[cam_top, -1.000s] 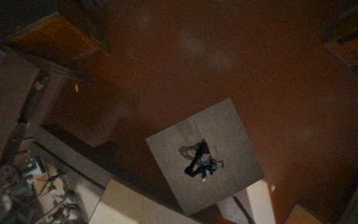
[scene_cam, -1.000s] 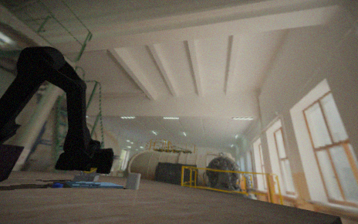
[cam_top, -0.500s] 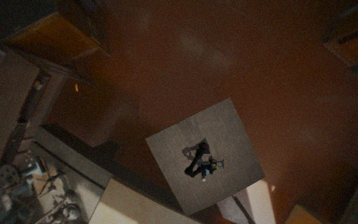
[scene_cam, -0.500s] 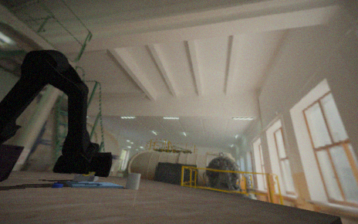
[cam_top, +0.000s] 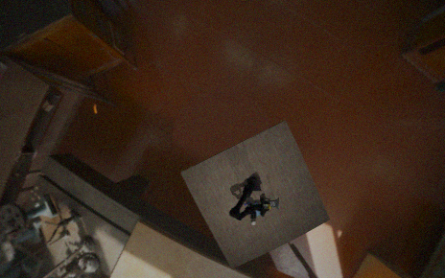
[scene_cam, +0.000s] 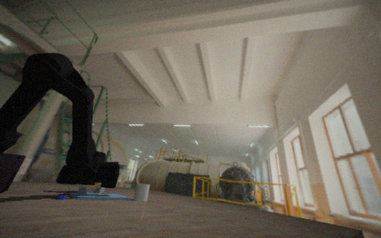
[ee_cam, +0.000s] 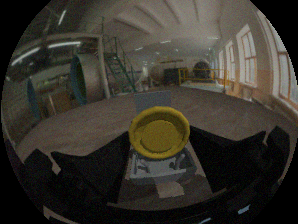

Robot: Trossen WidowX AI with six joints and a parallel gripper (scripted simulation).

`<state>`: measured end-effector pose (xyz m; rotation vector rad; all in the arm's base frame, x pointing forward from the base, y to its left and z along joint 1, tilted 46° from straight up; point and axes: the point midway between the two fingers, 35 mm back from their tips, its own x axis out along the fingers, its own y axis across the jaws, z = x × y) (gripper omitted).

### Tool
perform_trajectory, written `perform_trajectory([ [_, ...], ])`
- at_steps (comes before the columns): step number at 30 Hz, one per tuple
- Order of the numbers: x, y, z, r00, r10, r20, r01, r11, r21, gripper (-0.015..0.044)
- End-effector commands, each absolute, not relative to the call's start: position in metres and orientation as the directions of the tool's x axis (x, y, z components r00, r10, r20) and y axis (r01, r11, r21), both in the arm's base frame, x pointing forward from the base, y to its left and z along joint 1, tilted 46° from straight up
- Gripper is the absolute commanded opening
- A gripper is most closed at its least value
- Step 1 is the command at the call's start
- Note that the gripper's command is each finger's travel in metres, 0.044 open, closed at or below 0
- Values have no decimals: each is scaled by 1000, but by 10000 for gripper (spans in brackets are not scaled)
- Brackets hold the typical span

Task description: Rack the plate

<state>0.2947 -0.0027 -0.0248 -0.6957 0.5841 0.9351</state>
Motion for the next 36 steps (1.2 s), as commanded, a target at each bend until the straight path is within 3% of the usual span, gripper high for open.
perform_trajectory([
  [1, 295, -3, -25, 473, 516, -714, -868, 412, -278, 400],
  [8, 296, -1, -23, 472, 516, -715, -869, 411, -277, 400],
  [16, 309, 78, 57, 447, 529, -721, -884, 385, -266, 400],
  [22, 312, 83, 57, 440, 522, -730, -884, 395, -250, 400],
  [36, 294, 98, 57, 285, 307, -908, -780, 624, -33, 400],
])
